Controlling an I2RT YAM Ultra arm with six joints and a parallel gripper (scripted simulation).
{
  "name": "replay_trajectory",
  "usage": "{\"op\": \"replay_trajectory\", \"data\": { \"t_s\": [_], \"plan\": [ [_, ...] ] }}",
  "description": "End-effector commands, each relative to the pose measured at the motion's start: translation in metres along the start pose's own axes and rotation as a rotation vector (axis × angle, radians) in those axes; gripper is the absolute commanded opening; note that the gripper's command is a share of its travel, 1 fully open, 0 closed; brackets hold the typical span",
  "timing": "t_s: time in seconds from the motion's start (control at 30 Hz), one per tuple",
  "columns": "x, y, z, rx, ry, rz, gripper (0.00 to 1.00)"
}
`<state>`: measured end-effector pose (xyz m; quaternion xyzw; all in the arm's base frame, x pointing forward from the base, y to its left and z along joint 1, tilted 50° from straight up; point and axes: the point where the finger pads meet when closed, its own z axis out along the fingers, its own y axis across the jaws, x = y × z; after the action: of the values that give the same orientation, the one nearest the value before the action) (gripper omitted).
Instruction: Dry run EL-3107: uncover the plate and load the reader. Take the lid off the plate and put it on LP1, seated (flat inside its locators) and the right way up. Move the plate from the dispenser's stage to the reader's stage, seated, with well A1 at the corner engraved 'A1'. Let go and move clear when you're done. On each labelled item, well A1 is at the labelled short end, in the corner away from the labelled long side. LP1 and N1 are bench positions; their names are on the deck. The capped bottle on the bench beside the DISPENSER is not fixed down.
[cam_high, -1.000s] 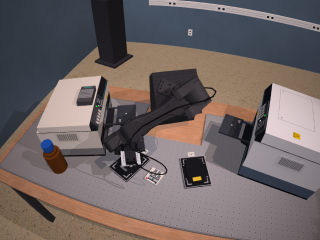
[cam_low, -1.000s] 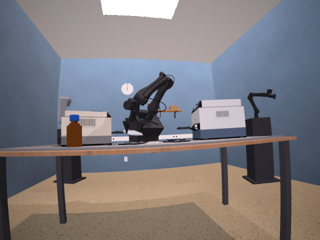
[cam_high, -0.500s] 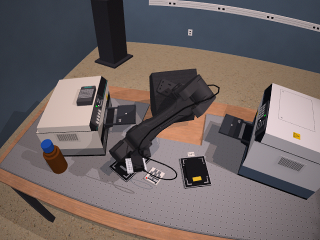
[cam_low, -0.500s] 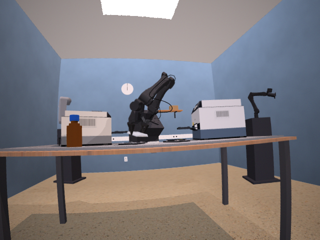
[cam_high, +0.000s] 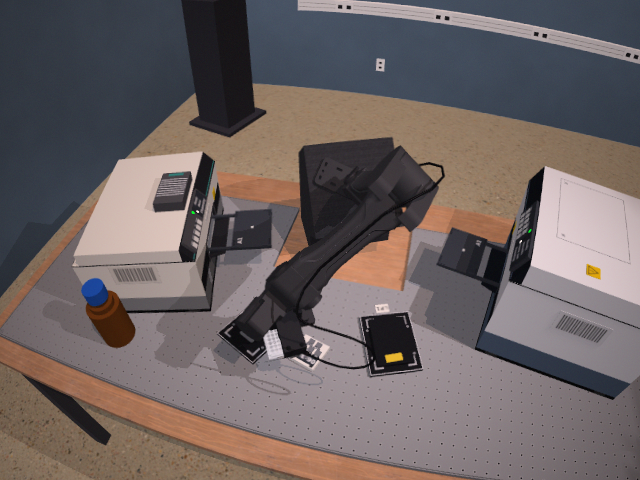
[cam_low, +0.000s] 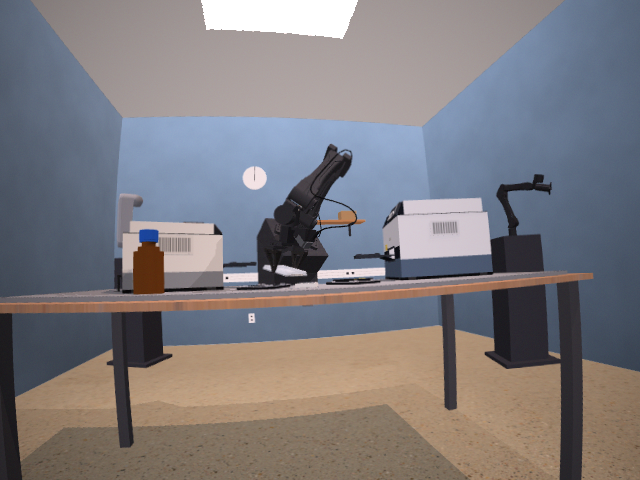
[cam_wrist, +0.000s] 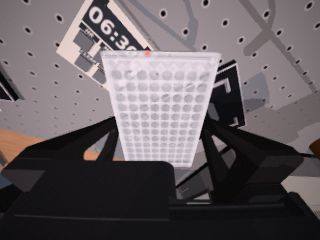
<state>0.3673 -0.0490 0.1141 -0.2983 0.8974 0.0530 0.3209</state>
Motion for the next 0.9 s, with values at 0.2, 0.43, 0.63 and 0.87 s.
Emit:
{"op": "replay_trajectory", "data": {
  "t_s": [0.2, 0.43, 0.63, 0.87],
  "plan": [
    [-0.012, 0.009, -0.009, 0.039, 0.023, -0.082, 0.86],
    [-0.025, 0.021, -0.009, 0.051, 0.023, -0.144, 0.86],
    [-0.024, 0.029, -0.008, 0.052, 0.036, -0.143, 0.86],
    [-0.041, 0.046, -0.010, 0.059, 0.030, -0.216, 0.86]
  ]
}}
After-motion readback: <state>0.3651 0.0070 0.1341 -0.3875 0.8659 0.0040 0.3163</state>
